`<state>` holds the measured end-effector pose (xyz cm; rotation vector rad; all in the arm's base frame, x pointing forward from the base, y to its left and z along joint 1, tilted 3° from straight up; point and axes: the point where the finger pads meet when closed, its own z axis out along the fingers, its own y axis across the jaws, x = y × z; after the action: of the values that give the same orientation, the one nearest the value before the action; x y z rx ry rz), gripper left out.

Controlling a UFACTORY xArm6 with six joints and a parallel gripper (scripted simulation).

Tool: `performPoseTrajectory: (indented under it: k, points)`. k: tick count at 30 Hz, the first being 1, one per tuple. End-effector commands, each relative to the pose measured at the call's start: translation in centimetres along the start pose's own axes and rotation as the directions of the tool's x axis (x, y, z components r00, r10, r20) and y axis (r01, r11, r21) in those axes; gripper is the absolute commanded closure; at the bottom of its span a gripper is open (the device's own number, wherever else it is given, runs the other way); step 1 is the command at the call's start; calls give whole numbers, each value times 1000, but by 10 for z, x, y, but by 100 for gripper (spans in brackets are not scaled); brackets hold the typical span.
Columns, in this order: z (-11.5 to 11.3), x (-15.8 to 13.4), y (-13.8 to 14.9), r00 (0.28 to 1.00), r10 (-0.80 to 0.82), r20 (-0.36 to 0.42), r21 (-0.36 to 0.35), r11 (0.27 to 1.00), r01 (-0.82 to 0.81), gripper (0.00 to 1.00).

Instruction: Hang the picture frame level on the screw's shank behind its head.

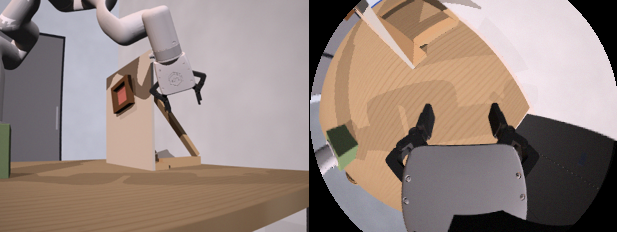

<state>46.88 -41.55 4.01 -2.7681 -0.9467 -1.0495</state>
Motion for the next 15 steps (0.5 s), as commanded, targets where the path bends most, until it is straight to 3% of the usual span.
performPoseTrajectory:
  k: [1,15]
  points:
    - [-2,1,2,1000,-3,0,-4,1000,3,0]
    - [-2,1,2,1000,-3,0,-4,1000,3,0]
